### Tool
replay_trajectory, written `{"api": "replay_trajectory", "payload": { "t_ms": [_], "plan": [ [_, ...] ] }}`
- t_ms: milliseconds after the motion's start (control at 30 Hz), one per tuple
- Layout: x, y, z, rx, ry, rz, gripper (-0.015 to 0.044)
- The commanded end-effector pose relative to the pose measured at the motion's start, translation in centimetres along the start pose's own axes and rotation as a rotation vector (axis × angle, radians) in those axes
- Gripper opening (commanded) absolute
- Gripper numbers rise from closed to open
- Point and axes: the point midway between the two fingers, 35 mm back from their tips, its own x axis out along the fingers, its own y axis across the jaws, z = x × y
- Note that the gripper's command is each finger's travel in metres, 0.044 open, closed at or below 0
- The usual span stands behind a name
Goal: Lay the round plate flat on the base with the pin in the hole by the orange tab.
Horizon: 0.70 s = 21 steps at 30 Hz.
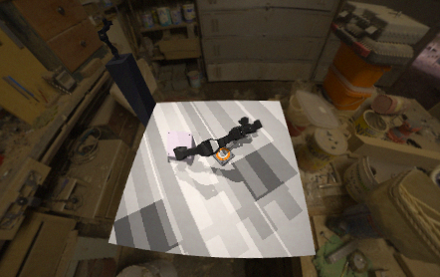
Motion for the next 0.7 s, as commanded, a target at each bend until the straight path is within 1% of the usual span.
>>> {"api": "replay_trajectory", "payload": {
  "t_ms": [0,100,233,300,467,500,567,667],
  "plan": [
    [-0.1,0.1,0.0,0.014,0.001,0.008,0.0374],
    [-1.5,2.2,0.5,0.207,0.036,0.114,0.0295],
    [-4.5,5.9,0.9,0.526,0.154,0.275,0.0190],
    [-5.1,6.5,1.0,0.577,0.181,0.298,0.0137],
    [-10.1,10.7,0.9,0.922,0.426,0.416,0.0006],
    [-11.2,11.4,0.8,0.986,0.485,0.427,0.0000],
    [-12.0,11.9,0.7,1.024,0.524,0.432,0.0000],
    [-15.2,13.9,0.2,1.179,0.701,0.428,0.0000]
  ]
}}
